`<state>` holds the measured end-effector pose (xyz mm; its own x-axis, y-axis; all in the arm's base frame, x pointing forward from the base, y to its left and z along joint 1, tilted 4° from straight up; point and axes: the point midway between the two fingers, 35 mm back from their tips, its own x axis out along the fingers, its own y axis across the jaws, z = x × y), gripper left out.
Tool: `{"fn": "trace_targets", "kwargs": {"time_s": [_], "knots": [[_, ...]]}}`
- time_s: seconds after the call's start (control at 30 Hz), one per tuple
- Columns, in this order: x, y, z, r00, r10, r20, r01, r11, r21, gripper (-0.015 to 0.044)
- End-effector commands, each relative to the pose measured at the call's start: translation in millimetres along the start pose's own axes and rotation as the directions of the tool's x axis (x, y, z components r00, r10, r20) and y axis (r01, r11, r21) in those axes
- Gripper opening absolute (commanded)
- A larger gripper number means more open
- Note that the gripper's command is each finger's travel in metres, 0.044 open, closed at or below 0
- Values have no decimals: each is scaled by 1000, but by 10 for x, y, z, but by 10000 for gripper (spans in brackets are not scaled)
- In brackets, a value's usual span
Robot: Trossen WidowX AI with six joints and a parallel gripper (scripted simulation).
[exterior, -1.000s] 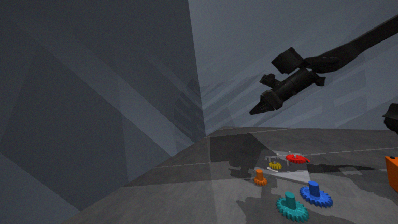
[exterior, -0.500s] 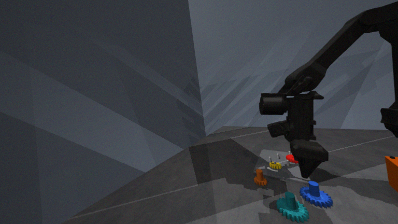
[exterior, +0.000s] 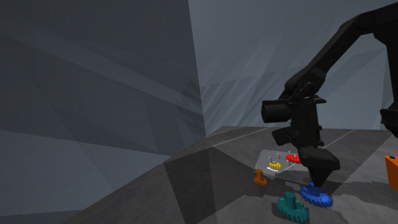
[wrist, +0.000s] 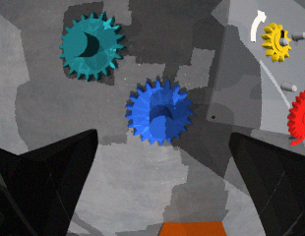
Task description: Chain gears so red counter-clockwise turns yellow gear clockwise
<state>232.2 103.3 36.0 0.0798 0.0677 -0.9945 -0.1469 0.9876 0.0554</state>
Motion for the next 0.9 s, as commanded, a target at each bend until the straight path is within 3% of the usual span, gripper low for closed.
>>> {"fn": "trace_targets", "kwargs": {"time_s": [0.0, 0.83, 0.87], "knots": [[66, 3, -28, 1000, 3, -10, -3, 1000, 7, 440], [337, 6, -29, 1000, 3, -10, -3, 1000, 7, 440], [337, 6, -29, 1000, 3, -10, -3, 1000, 7, 414]]}}
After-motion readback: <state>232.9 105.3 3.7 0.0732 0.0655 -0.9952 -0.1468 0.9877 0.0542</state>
